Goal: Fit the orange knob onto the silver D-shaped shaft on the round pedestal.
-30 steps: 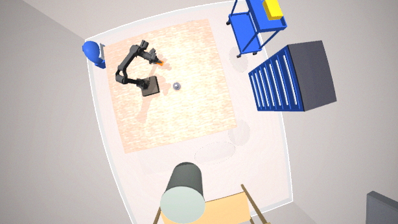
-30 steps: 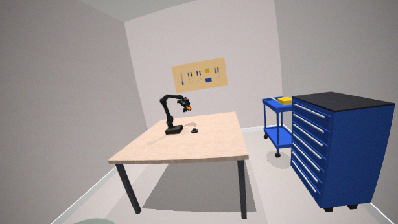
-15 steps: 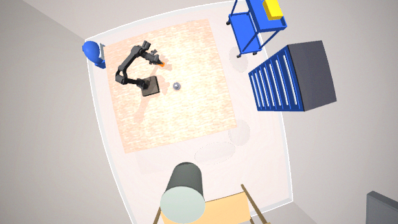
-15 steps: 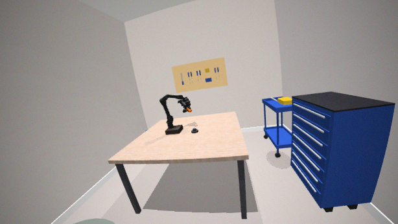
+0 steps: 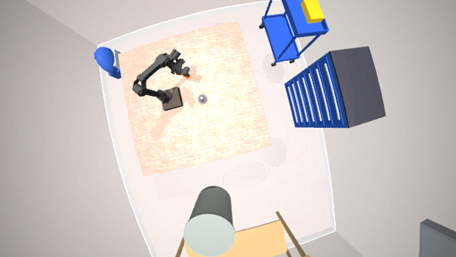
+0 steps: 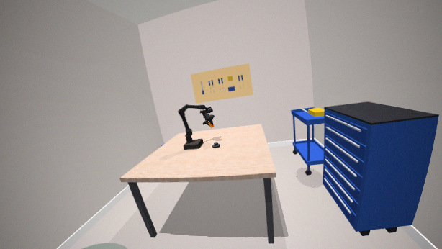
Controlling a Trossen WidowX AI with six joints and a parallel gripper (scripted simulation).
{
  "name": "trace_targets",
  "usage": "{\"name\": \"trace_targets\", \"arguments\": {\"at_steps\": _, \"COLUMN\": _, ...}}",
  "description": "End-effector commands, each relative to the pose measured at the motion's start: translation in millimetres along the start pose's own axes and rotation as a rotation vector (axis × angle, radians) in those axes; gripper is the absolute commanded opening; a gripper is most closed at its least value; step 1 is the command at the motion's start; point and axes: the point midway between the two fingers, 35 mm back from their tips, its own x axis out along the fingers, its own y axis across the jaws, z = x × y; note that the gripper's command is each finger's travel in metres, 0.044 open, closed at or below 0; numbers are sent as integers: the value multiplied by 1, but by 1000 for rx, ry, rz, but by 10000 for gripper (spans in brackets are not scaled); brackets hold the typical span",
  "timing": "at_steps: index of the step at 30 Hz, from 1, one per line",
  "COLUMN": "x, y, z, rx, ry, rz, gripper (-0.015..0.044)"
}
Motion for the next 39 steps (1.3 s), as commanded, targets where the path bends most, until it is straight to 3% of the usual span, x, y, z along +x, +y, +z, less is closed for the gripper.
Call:
{"name": "trace_targets", "arguments": {"at_steps": 1, "x": 7, "y": 0, "z": 1, "rx": -1, "ry": -7, "rz": 107, "gripper": 0}}
{"name": "trace_targets", "arguments": {"at_steps": 17, "x": 42, "y": 6, "z": 1, "rx": -3, "ry": -7, "rz": 507, "gripper": 0}}
{"name": "trace_targets", "arguments": {"at_steps": 39, "x": 138, "y": 51, "z": 12, "rx": -4, "ry": -4, "rz": 522, "gripper": 0}}
